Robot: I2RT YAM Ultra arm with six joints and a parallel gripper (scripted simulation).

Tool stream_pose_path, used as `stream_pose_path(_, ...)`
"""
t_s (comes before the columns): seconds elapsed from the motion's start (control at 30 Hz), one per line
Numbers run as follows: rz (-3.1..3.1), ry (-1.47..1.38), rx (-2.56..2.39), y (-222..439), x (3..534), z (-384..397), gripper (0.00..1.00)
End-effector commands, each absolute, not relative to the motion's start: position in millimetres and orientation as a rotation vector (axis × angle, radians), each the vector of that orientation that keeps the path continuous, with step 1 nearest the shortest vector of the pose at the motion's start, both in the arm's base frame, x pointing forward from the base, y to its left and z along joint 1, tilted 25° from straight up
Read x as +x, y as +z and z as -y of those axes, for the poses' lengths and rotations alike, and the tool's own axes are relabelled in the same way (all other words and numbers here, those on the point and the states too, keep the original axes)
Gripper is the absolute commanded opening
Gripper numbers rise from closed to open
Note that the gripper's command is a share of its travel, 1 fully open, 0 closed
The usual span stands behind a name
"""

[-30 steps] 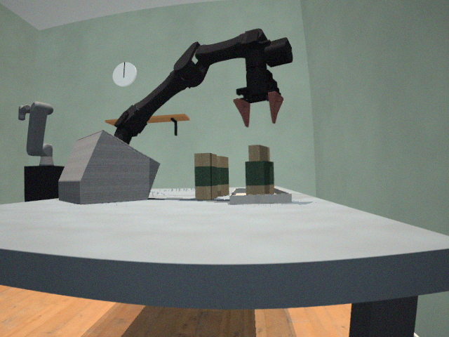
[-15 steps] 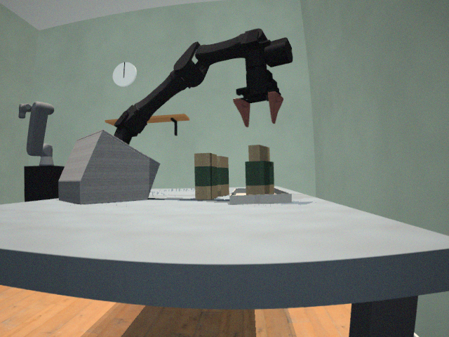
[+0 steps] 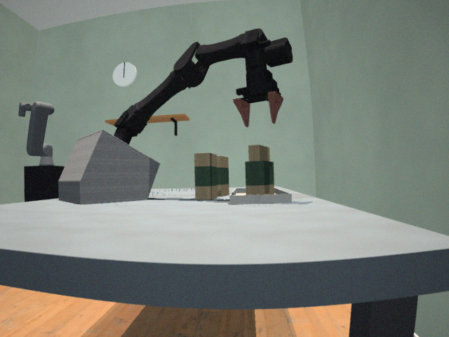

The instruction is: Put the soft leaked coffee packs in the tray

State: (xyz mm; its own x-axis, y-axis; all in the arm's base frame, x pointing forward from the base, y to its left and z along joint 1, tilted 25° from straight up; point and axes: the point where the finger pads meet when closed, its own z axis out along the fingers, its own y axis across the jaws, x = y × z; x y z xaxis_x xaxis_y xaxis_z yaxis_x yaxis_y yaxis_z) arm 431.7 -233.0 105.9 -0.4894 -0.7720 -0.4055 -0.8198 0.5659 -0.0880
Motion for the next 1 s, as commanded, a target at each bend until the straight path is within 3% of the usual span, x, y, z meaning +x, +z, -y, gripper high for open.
stream_pose_path(0.0,-2.396,0.184,-1.283,104.0,431.7,234.3,0.78)
stream_pose_path(0.5,-2.348,0.15,-1.355,122.4,421.3,205.9,0.78)
stream_pose_path(0.97,-2.24,0.106,-1.527,131.8,352.8,123.7,0.78)
